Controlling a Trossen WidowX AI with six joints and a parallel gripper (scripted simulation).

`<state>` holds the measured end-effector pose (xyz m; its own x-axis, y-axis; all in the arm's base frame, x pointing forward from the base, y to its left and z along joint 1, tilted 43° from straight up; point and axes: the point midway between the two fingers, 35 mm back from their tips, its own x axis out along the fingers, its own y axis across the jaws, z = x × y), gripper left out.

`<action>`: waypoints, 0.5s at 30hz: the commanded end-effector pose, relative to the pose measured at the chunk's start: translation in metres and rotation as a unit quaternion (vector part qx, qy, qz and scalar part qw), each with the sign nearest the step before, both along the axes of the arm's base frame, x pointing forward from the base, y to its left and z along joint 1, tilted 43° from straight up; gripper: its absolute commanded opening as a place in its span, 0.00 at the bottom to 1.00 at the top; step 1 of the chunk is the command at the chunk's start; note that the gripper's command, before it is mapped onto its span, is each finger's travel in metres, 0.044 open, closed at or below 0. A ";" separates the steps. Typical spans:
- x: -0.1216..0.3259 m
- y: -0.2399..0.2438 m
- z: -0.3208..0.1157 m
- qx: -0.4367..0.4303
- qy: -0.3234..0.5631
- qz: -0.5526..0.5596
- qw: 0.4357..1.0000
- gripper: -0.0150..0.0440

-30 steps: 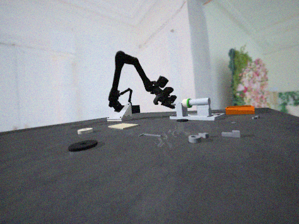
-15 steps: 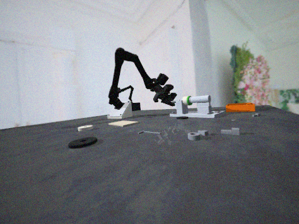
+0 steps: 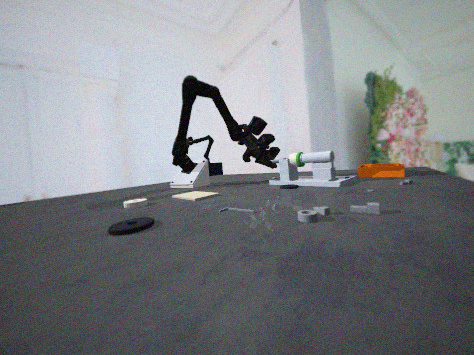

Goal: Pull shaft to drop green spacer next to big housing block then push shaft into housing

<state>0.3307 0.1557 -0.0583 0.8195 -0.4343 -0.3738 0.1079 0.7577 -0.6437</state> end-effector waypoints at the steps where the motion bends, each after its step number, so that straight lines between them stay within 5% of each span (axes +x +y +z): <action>1: -0.001 0.000 0.000 0.000 -0.001 -0.001 1.000 0.25; 15: -0.003 0.000 0.000 0.000 -0.001 -0.001 1.000 0.25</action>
